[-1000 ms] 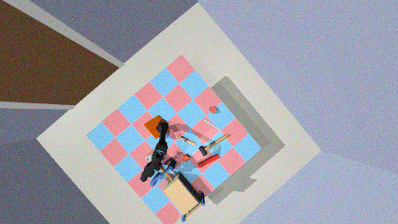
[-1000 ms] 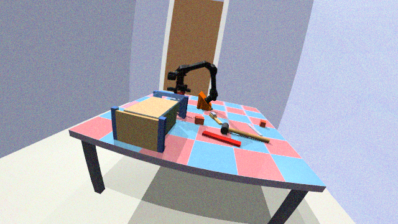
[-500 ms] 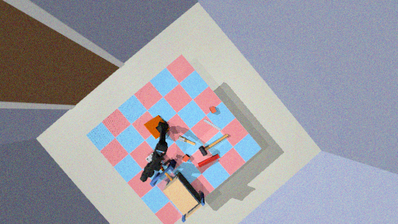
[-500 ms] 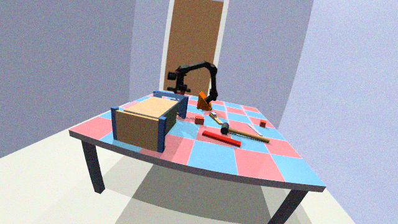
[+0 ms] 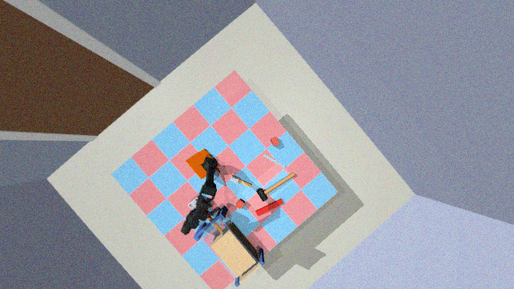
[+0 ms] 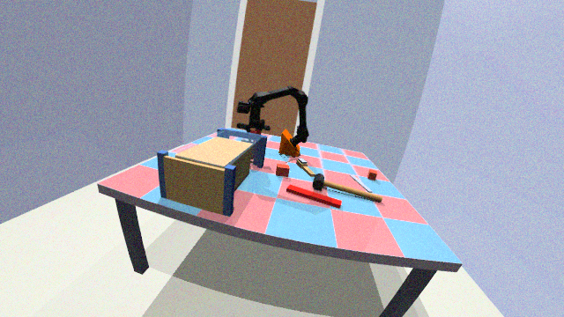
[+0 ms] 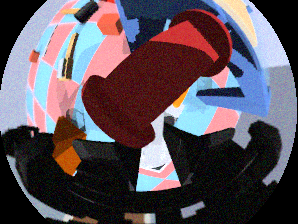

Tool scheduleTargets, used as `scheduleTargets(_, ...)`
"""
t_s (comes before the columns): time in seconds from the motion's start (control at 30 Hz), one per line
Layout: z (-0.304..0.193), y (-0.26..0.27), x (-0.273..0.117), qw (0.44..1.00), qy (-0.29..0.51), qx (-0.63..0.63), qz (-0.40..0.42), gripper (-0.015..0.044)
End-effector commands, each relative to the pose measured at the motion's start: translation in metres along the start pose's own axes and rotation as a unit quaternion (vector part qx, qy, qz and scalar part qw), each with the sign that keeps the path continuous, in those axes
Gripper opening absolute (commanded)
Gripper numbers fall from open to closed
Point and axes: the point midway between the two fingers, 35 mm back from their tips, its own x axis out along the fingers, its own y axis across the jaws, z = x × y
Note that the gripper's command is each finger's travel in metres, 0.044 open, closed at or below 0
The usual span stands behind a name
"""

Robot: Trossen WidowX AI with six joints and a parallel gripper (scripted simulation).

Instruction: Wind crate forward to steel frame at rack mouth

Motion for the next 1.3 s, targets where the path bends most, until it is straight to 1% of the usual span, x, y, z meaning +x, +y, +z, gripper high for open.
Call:
scheduleTargets(0.0, 0.000, 0.000, 0.000, 1.000, 0.000, 0.000, 0.001, 0.0210)
scheduleTargets(0.3, 0.000, 0.000, 0.000, 1.000, 0.000, 0.000, 0.001, 0.0440)
scheduleTargets(0.4, 0.000, 0.000, -0.002, 1.000, 0.001, 0.000, 0.001, 0.0440)
scheduleTargets(0.5, 0.002, -0.004, -0.020, 1.000, 0.006, 0.002, -0.003, 0.0440)
scheduleTargets(0.57, 0.005, -0.006, -0.041, 1.000, 0.013, 0.003, -0.007, 0.0440)
scheduleTargets(0.73, 0.011, -0.003, -0.108, 0.999, 0.033, 0.008, -0.019, 0.0440)
scheduleTargets(0.8, 0.012, 0.000, -0.125, 0.999, 0.039, 0.010, -0.022, 0.0440)
scheduleTargets(1.0, 0.013, 0.000, -0.126, 0.999, 0.034, 0.012, -0.030, 0.0440)
scheduleTargets(1.27, 0.013, 0.000, -0.126, 0.999, 0.034, 0.012, -0.030, 0.0230)
